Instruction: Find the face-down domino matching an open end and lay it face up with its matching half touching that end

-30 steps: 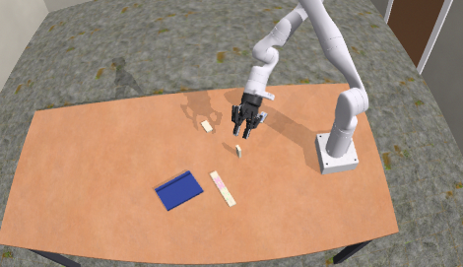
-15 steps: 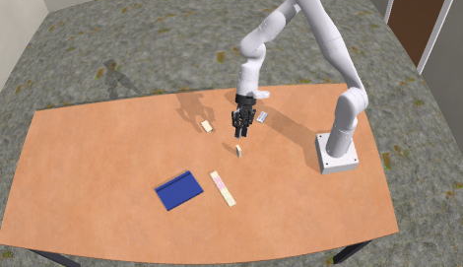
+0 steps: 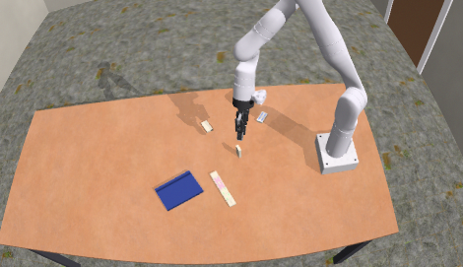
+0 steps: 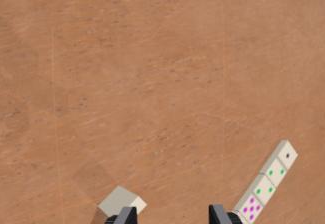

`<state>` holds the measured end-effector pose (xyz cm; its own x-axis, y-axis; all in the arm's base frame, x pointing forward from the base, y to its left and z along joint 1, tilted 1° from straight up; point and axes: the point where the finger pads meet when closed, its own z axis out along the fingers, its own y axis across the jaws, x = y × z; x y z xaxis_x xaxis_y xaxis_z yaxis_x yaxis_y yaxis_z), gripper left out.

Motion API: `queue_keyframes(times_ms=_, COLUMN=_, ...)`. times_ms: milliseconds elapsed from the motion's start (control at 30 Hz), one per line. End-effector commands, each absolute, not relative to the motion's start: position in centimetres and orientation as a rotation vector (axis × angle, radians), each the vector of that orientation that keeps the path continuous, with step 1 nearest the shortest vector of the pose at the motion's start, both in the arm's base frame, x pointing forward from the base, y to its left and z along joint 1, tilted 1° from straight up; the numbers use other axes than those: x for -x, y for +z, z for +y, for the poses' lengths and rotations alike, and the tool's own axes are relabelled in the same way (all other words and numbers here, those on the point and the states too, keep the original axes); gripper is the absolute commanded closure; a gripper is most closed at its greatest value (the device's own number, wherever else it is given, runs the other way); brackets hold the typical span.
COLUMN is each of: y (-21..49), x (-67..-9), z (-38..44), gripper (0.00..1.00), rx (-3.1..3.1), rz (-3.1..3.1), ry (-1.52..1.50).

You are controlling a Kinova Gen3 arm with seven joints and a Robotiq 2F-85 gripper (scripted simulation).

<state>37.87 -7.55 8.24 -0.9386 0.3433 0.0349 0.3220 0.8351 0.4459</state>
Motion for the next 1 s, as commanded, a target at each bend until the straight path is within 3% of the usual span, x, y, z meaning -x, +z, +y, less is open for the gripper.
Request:
queue_keyframes(times_ms=0, y=8.25, x=-37.87, z=-7.51, gripper=0.51, rx=-0.428, rz=2.991, ry=0.614)
queue_keyframes(times_ms=967, y=8.14, x=-37.75, z=-7.50, gripper=0.51, rx=0.082, rz=3.026, ry=0.198)
